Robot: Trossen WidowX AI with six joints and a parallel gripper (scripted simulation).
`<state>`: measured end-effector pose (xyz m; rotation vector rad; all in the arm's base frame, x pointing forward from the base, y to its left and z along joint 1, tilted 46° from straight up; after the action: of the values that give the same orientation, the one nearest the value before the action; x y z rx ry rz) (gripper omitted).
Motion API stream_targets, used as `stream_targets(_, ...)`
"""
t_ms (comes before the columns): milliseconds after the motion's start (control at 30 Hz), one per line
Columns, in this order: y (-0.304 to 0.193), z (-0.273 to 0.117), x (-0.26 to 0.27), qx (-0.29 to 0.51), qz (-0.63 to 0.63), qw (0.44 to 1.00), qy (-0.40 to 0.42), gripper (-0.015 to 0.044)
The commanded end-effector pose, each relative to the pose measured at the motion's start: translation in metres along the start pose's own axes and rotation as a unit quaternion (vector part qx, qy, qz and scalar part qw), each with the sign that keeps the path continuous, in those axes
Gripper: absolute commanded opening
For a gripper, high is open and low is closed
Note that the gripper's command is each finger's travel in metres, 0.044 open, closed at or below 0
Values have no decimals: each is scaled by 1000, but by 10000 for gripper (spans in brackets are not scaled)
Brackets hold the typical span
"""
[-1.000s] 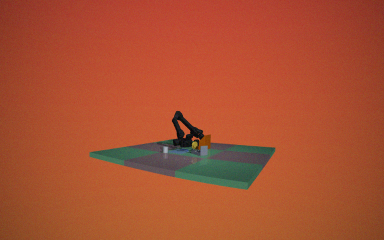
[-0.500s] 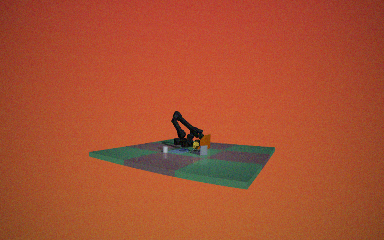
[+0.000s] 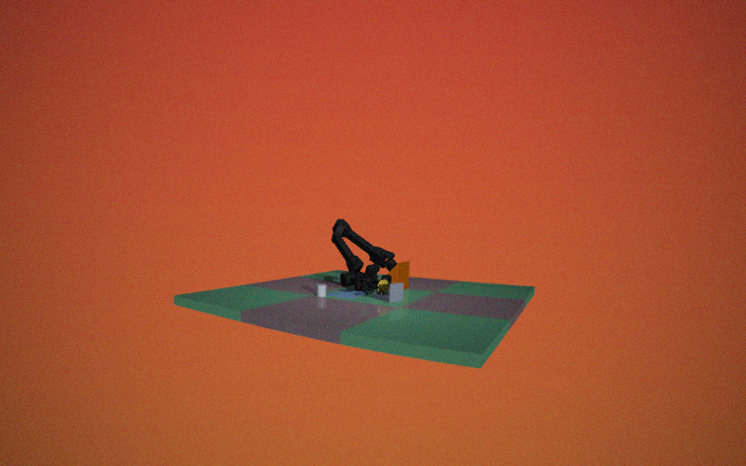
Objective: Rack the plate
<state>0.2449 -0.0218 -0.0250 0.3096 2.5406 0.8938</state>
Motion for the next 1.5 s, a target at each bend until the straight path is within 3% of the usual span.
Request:
stream_targets(0,0,0,-1,-1,-2,1000,-1,0)
stream_targets(333,1,0,0,0,-1,1000,0,0)
stream_targets(833,1,0,-1,-1,-4,1000,-1,394)
stream_targets(1167,9,0,-3,1,-4,1000,0,400)
stream_targets(1467,110,-8,-8,-2,-4,1000,-2,400)
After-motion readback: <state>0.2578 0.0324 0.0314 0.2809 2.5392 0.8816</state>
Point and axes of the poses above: the point midway between the two fingers, 35 mm back from their tips, its own z axis out along the fingers, its own x axis across the jaws, y = z × x, the point moved 4 cm from there along -z, back along the fingers, and after that the axes turned 1 degree about z, right-handed, at the moved point
